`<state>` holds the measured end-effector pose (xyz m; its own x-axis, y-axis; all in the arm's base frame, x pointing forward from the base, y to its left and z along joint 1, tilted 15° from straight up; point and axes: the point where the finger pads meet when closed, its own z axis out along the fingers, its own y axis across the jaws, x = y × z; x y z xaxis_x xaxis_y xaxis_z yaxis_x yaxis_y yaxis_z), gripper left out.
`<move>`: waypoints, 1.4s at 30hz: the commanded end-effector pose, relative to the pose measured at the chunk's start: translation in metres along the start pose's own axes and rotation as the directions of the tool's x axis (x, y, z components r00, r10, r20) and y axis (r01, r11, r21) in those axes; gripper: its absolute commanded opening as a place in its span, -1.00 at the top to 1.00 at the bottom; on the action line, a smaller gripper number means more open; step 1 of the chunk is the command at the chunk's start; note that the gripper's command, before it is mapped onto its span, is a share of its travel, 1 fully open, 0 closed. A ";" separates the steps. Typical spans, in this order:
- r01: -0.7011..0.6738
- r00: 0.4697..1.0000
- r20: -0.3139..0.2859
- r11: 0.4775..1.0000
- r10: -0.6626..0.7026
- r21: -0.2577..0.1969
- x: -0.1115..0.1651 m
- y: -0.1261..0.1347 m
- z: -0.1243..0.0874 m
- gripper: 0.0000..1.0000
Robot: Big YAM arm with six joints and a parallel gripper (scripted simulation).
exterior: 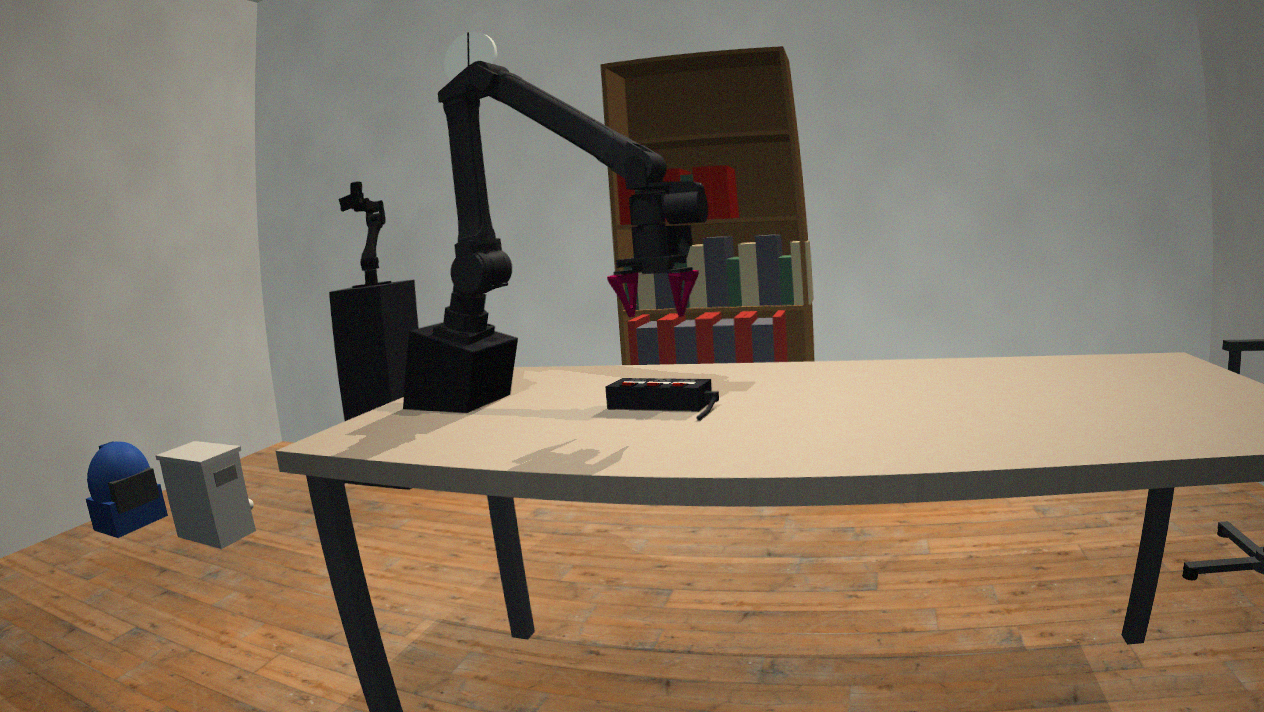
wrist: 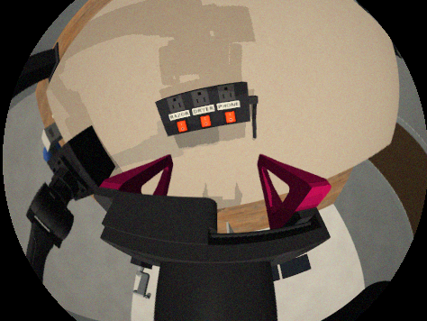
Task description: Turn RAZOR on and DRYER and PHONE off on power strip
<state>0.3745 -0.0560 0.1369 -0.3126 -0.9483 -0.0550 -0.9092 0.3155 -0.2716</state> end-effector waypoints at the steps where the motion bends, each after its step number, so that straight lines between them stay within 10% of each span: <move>1: -0.275 0.961 -0.002 0.961 0.275 -0.001 -0.002 0.003 0.015 -1.00; 14: -0.722 0.692 0.002 0.692 0.722 -0.001 -0.001 0.010 0.054 -1.00; 24: -0.977 0.215 -0.008 0.215 0.977 0.001 -0.001 0.015 0.064 -1.00; 25: -0.984 0.179 -0.008 0.179 0.984 0.003 -0.001 0.015 0.062 1.00; 42: -0.984 0.177 -0.002 0.177 0.984 0.003 0.000 0.014 0.060 1.00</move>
<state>0.3788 -0.0566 0.0755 -0.9521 0.1380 -0.2728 0.1423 0.9898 0.0041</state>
